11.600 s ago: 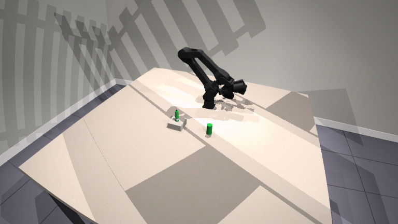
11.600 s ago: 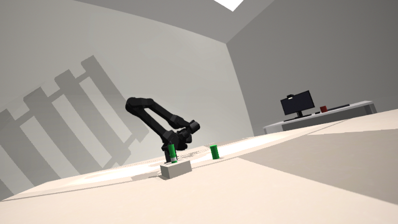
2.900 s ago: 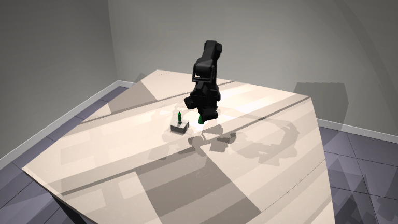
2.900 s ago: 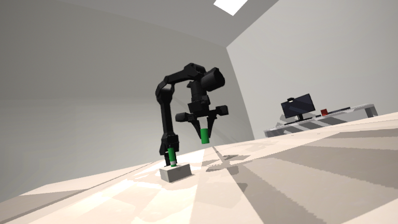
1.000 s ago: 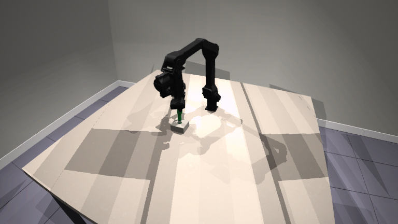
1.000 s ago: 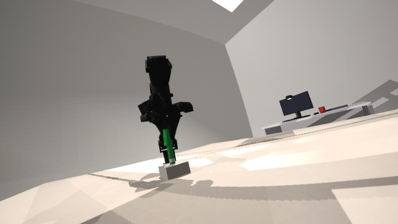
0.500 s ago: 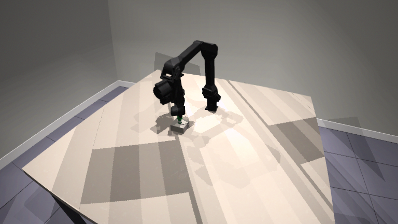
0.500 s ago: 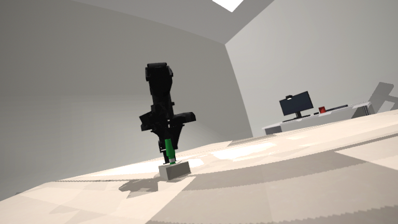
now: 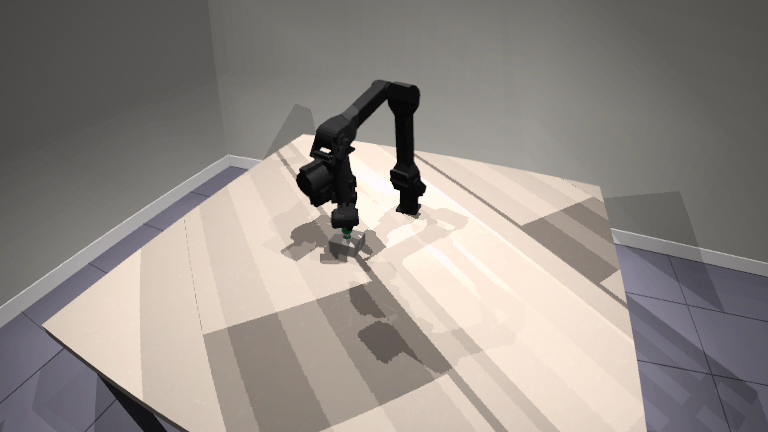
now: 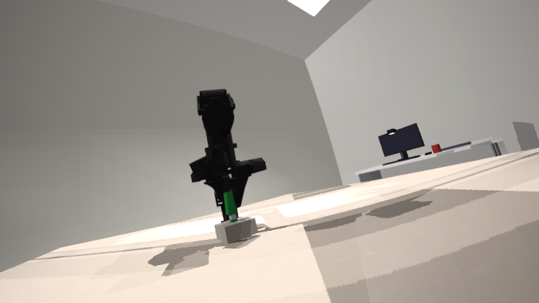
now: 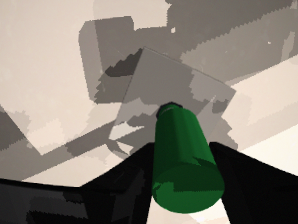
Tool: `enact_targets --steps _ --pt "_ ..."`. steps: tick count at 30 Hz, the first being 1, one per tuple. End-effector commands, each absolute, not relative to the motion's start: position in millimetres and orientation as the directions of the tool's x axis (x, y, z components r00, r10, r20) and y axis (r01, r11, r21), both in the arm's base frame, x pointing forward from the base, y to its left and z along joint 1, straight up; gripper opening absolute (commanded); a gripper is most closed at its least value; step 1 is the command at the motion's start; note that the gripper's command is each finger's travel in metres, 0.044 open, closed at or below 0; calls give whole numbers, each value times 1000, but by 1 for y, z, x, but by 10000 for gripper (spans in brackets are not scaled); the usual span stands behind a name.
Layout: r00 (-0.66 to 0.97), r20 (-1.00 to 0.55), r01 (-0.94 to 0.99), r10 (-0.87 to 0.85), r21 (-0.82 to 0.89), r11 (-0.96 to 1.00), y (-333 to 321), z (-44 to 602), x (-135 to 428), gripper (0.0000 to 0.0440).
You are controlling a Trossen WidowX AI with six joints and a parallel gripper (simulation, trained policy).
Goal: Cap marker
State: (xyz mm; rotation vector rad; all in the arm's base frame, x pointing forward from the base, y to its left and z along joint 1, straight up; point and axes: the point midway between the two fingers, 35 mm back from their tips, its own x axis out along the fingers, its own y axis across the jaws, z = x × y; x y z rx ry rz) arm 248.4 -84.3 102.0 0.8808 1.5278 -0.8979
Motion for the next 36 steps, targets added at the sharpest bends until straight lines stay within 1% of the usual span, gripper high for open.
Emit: enact_targets --steps 1,9,12,18,19,36 --pt "-190 -979 887 80 -136 442 -82 93 233 177" --pt "-211 -972 884 102 -145 445 -76 94 223 246" --pt "-209 -972 884 106 -142 445 -76 94 222 283" --pt "-189 -977 886 98 -127 446 -75 96 218 432" --pt "-181 -979 887 95 -121 445 -76 98 219 440" --pt "-53 -998 903 30 -35 428 -86 143 226 440"
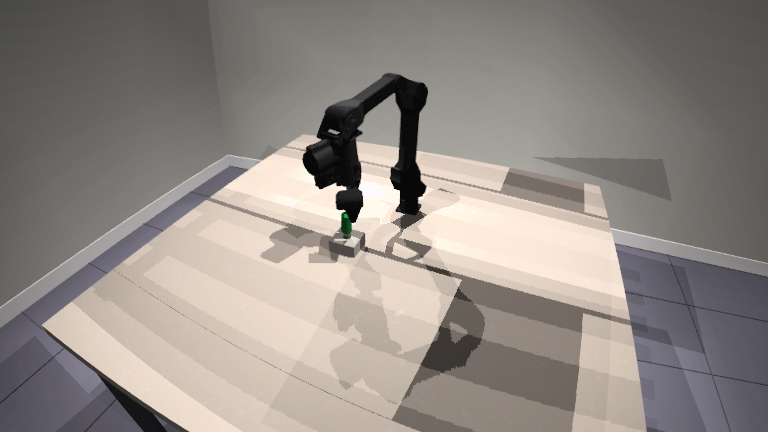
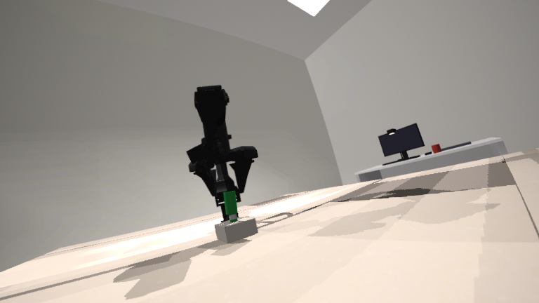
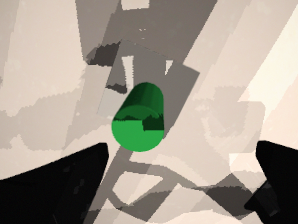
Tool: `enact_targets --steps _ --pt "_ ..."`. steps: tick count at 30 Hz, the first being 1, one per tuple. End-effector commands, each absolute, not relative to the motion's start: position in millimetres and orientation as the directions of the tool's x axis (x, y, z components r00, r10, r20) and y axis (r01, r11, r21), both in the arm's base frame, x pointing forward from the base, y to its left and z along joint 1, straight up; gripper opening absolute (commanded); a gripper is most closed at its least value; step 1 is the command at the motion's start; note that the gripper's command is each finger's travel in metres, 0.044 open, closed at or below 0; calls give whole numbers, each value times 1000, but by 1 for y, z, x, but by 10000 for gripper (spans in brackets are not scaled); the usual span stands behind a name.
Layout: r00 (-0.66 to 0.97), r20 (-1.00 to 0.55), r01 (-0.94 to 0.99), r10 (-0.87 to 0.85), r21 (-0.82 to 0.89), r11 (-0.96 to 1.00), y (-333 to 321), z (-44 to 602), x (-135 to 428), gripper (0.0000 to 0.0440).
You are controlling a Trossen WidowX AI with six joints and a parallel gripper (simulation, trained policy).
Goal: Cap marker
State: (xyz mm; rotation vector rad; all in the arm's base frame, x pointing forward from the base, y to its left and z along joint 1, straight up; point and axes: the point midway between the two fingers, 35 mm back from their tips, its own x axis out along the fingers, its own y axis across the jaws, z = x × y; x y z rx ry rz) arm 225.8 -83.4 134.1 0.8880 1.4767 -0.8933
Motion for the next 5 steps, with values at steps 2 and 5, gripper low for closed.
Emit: enact_targets --steps 2,5 --pt "-41 -999 903 24 -26 428 -87 147 226 440" --pt "-24 -1000 903 16 -15 429 -88 153 225 440"
